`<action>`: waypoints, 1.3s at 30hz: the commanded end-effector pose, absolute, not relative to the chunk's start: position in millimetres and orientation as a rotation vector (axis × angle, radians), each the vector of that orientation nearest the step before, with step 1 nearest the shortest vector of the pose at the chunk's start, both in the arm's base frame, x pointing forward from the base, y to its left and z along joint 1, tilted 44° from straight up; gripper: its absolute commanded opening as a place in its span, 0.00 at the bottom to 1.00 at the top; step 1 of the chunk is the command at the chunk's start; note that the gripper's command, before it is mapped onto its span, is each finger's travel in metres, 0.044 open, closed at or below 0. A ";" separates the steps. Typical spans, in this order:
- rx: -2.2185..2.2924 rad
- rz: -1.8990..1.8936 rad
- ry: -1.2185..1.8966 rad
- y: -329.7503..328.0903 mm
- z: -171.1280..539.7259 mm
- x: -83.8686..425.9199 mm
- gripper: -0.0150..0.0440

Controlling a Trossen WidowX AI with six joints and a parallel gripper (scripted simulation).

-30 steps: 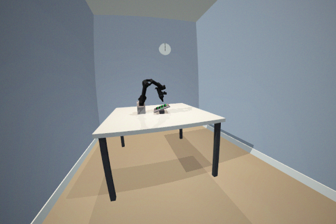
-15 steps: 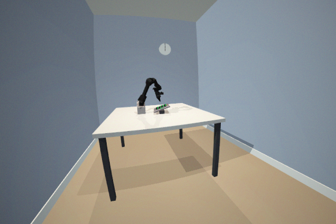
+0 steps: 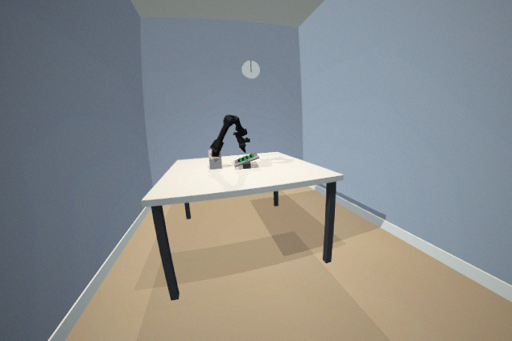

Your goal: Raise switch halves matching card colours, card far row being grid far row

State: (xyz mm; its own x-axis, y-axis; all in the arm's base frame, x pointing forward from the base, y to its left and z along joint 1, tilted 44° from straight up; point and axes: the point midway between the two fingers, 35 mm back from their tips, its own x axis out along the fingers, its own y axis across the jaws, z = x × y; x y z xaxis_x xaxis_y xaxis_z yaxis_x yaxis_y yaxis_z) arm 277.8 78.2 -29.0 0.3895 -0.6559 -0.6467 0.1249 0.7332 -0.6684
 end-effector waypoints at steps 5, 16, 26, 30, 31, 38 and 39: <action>-0.596 -0.536 1.068 71.5 -35.1 277.6 0.25; -0.596 -0.536 1.068 64.6 -41.6 281.3 0.25; -0.597 -0.536 1.067 58.5 -47.4 284.6 0.25; -0.597 -0.536 1.067 58.5 -47.4 284.6 0.25; -0.597 -0.536 1.067 58.5 -47.4 284.6 0.25; -0.597 -0.536 1.067 58.5 -47.4 284.6 0.25; -0.597 -0.536 1.067 58.5 -47.4 284.6 0.25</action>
